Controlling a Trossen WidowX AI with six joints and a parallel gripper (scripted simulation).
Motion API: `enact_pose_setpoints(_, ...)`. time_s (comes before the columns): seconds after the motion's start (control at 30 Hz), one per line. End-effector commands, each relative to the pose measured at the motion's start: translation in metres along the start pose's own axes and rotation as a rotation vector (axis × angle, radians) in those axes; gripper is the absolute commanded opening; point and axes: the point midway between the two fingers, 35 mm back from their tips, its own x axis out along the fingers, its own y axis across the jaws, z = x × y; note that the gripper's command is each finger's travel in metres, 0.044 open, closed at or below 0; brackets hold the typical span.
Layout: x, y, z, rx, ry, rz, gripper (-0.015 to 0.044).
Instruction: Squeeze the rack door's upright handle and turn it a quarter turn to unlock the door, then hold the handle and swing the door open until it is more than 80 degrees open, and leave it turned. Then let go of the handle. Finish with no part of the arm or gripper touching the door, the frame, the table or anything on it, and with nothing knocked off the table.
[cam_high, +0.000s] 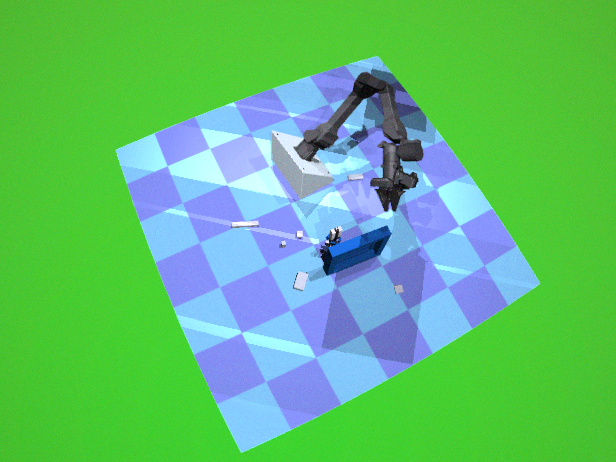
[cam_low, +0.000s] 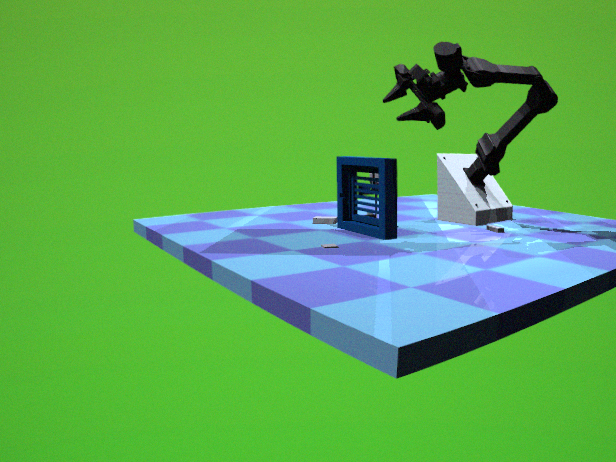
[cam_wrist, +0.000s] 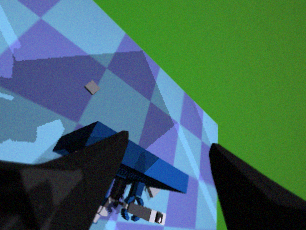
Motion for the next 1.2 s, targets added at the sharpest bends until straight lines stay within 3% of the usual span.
enact_pose_setpoints(0.0,0.014,-0.006,-0.014,0.009,0.098,0.04,0.0293)
enact_pose_setpoints(1.17,0.066,-0.04,-0.122,0.263,0.688,0.45,0.0293)
